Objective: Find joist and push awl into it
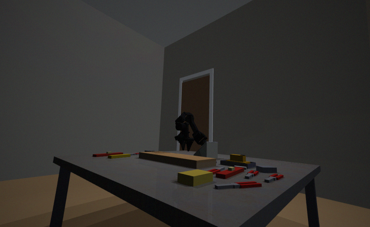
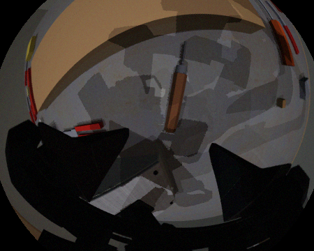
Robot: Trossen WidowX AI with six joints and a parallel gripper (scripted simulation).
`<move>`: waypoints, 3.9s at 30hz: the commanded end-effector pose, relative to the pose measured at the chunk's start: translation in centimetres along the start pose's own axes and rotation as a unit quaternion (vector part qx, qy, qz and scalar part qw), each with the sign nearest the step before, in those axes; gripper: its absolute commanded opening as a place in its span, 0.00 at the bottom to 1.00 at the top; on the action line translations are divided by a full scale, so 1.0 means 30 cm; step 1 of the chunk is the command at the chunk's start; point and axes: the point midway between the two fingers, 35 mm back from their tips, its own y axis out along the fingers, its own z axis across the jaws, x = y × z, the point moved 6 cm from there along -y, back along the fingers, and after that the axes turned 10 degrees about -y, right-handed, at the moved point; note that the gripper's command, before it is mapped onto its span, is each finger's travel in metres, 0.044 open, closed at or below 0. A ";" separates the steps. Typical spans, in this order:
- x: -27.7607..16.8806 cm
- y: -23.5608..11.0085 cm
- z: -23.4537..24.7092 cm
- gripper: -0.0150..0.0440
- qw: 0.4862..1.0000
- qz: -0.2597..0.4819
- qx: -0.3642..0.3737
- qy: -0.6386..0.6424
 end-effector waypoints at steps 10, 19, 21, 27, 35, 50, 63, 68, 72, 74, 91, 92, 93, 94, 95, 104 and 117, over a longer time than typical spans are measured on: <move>0.015 0.055 0.004 1.00 1.000 0.000 0.000 0.002; 0.019 0.104 0.003 1.00 1.000 -0.001 0.000 0.002; 0.019 0.115 0.002 1.00 1.000 -0.001 -0.001 0.002; 0.019 0.147 -0.001 1.00 1.000 -0.001 -0.002 0.002; 0.018 0.165 -0.003 0.96 1.000 -0.001 -0.003 0.002; 0.018 0.165 -0.003 0.35 1.000 -0.001 -0.003 0.002; 0.031 0.095 0.010 0.25 1.000 -0.002 0.005 0.001; 0.034 0.025 0.019 0.25 1.000 -0.001 0.009 0.000; 0.032 -0.032 0.023 0.25 1.000 0.000 0.011 0.000; 0.030 -0.062 0.023 0.25 1.000 0.000 0.011 0.000; -0.011 -0.238 0.009 0.25 0.999 0.006 0.017 0.029; -0.012 -0.235 0.010 0.25 0.998 0.010 0.029 0.047; -0.012 -0.231 0.011 0.25 0.997 0.014 0.043 0.070; -0.013 -0.226 0.013 0.25 0.993 0.019 0.060 0.096; -0.013 -0.222 0.015 0.25 0.989 0.025 0.078 0.124; 0.007 -0.205 0.026 0.25 0.904 0.072 0.235 0.350; 0.072 -0.240 -0.007 0.25 0.681 0.122 0.441 0.572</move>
